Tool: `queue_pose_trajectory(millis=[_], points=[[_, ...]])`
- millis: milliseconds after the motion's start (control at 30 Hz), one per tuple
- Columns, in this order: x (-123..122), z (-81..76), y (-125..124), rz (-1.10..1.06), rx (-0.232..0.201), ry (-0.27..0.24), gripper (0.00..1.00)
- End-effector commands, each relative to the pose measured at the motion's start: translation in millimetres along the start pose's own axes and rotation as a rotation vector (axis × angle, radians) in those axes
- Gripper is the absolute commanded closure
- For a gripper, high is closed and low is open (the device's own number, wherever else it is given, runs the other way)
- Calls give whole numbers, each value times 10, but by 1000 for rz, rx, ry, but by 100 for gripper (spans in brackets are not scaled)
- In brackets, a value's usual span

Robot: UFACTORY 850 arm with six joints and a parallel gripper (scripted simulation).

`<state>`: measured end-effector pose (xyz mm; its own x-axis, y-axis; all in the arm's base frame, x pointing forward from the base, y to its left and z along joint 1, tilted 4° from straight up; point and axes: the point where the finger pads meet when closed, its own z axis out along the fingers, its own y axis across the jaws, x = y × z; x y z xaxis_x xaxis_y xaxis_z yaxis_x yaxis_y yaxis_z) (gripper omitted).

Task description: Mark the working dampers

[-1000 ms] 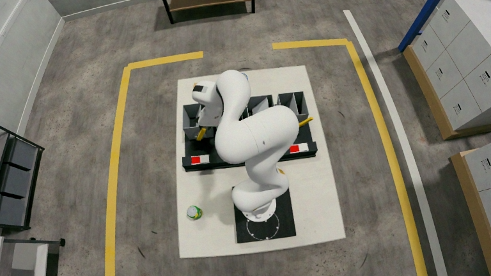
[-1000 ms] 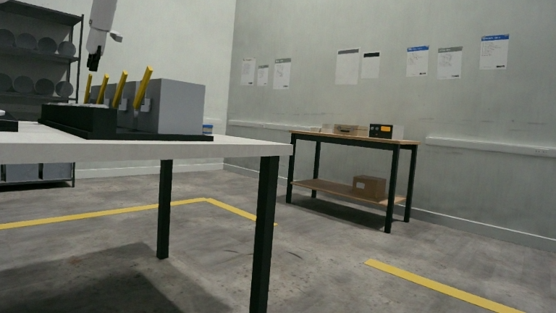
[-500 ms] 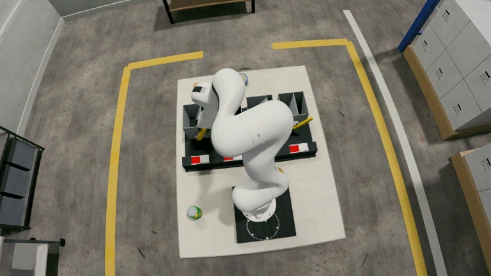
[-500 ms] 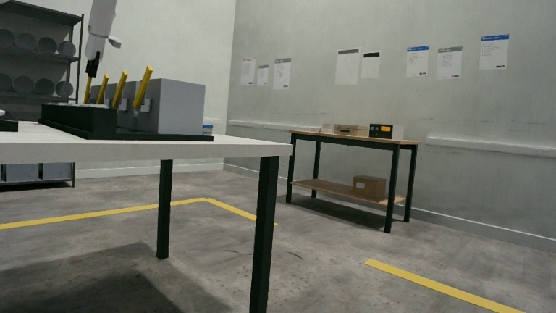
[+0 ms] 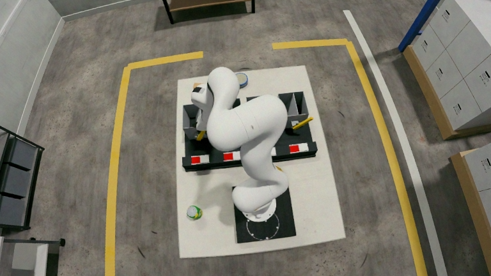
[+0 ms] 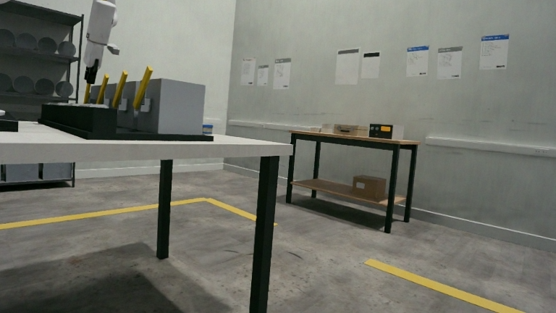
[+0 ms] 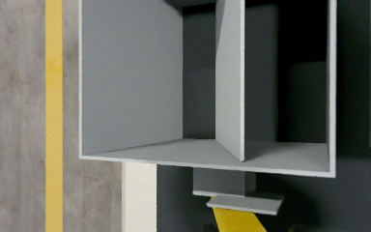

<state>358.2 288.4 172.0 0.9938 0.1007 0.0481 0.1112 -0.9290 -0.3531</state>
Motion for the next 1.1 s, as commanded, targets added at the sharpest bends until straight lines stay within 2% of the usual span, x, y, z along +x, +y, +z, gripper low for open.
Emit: queue_pose_trajectory(millis=[0,400,967,1000,1067], points=[[9,98,-8,-1,5,3,61],[9,171,-7,-1,5,3,61],[9,176,-7,-1,5,3,61],[9,176,-7,-1,5,3,81],[9,176,-7,-1,5,3,81]])
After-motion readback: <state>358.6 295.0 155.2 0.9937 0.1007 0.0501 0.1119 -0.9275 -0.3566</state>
